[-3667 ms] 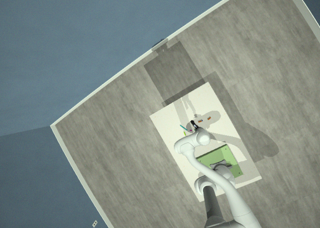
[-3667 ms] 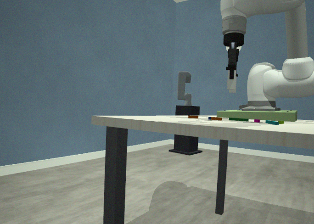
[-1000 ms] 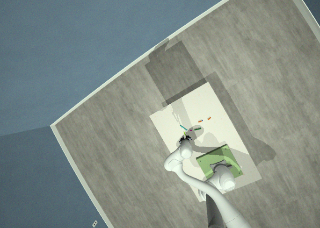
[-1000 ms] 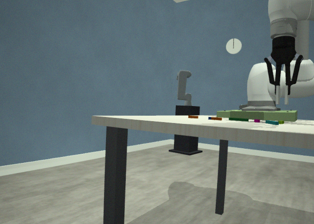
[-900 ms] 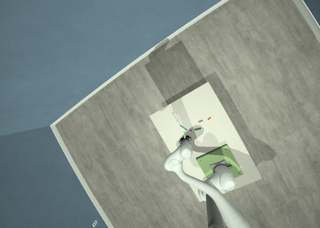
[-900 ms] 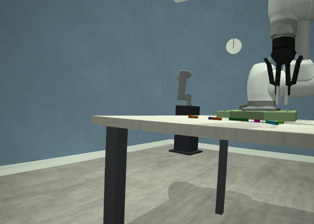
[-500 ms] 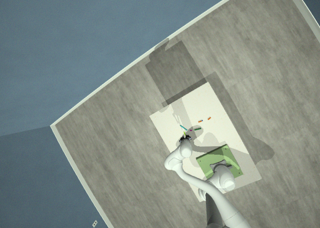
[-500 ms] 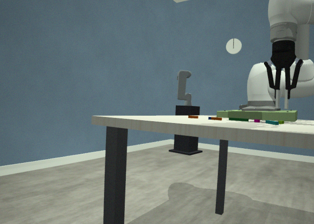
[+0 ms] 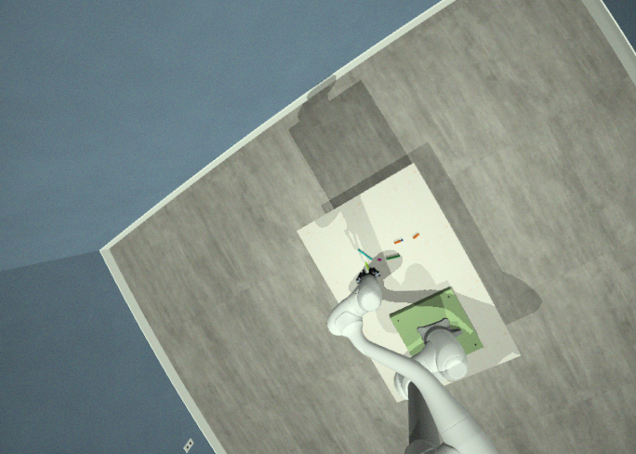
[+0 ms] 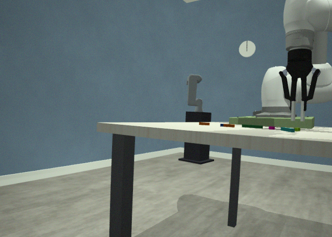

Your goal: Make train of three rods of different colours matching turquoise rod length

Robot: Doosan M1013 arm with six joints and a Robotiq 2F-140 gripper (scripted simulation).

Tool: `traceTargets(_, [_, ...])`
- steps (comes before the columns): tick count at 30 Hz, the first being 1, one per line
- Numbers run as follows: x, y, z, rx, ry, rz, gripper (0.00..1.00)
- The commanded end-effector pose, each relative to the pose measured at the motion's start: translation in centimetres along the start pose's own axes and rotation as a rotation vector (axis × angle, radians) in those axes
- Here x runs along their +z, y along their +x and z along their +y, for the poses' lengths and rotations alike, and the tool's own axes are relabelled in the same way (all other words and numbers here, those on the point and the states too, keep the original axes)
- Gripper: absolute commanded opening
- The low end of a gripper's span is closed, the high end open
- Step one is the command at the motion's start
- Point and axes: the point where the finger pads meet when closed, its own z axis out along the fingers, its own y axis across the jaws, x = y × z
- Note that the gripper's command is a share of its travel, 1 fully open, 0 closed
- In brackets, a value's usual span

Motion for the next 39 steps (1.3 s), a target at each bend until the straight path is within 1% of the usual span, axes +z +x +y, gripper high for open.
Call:
traceTargets(1, [0.4,0.0,0.0,0.000,0.000,0.000,0.15])
traceTargets(16, [1.4,0.0,0.0,0.000,0.000,0.000,0.15])
traceTargets(39, [1.5,0.0,0.0,0.000,0.000,0.000,0.15])
